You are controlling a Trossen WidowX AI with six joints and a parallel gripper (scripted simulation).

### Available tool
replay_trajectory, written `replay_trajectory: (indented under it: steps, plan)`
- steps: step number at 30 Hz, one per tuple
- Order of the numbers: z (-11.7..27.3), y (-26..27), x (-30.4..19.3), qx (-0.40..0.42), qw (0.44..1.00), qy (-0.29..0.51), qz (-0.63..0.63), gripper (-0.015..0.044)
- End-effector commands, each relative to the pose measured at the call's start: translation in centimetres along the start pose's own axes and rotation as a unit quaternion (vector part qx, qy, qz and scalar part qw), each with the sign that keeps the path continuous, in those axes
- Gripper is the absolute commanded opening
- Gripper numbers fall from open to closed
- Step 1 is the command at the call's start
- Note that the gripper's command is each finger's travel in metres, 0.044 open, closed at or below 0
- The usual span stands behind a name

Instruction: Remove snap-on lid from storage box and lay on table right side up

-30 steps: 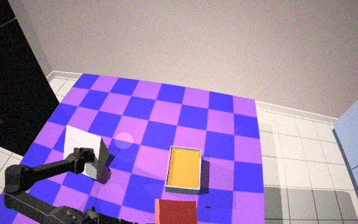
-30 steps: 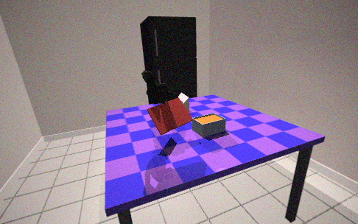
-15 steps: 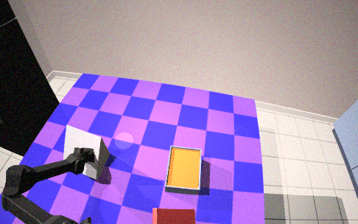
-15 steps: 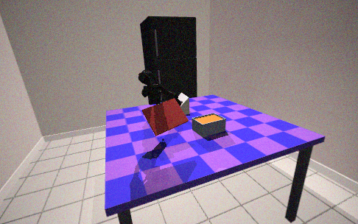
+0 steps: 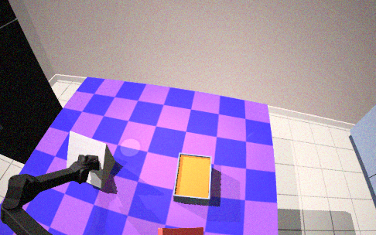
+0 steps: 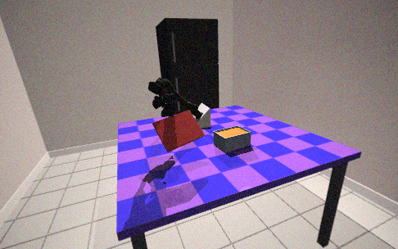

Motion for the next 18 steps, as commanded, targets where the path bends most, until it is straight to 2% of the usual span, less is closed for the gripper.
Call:
replay_trajectory:
  steps: [1,18]
  plan:
    - [0.1,0.2,0.2,0.007,1.0,0.002,0.002,0.0]
    - [-1.0,-1.2,-0.4,0.007,1.0,0.001,0.002,0.0]
Point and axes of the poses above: the point midway between the two fingers, 35 mm back from their tips, its own z axis back along the fingers, its own y axis across the jaws, x = y × z, the point moved 8 cm from there along z, back along the fingers, and after that the axes turned 3 degrees about z, right-handed, at the moved point
